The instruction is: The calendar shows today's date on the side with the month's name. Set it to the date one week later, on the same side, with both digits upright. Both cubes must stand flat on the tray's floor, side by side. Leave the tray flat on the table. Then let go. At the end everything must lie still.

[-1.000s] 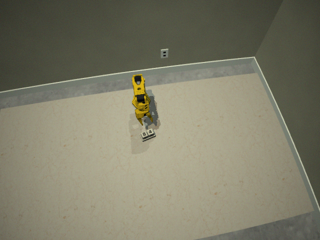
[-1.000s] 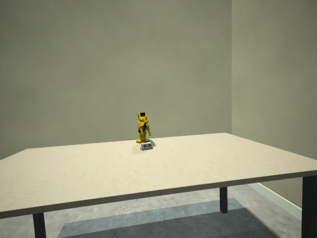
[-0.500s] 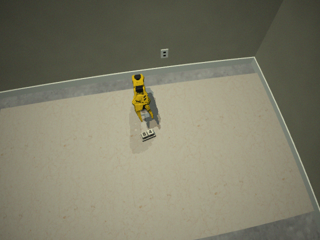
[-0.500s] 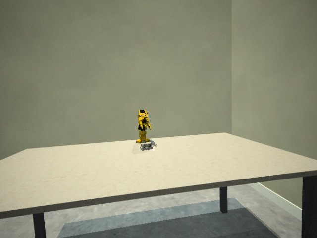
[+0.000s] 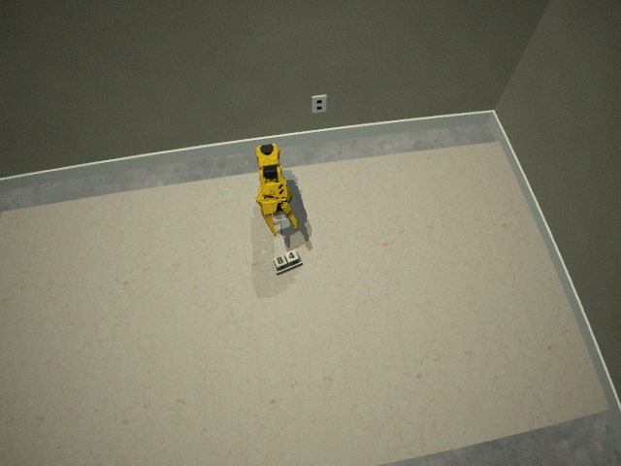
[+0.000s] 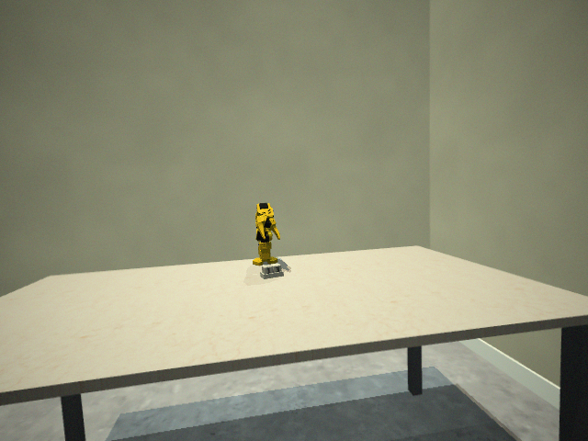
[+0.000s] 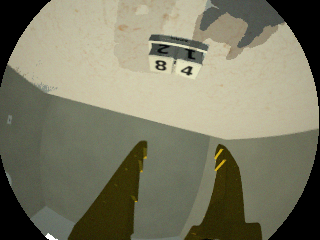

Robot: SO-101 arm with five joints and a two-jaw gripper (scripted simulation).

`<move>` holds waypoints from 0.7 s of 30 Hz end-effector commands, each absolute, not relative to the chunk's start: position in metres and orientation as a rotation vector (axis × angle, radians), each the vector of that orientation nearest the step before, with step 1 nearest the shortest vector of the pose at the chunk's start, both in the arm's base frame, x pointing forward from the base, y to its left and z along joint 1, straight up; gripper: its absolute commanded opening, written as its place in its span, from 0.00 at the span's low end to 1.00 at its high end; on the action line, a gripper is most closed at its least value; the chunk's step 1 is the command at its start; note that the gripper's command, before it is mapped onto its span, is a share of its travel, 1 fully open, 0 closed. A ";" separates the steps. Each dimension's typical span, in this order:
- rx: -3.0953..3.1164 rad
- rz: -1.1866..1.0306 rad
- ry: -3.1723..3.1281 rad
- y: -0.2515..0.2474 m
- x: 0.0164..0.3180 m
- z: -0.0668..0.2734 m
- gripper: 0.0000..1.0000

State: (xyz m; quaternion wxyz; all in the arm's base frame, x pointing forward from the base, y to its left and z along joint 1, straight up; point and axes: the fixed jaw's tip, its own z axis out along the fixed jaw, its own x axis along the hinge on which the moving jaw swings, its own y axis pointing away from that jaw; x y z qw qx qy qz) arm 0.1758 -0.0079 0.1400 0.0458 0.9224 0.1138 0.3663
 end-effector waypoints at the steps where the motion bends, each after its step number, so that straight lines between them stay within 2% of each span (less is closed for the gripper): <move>1: 2.824 1.147 0.307 -0.007 0.176 0.145 0.35; 10: 2.885 1.139 0.144 -0.008 0.176 0.146 0.35; 21: 2.998 1.092 -0.343 -0.011 0.178 0.148 0.35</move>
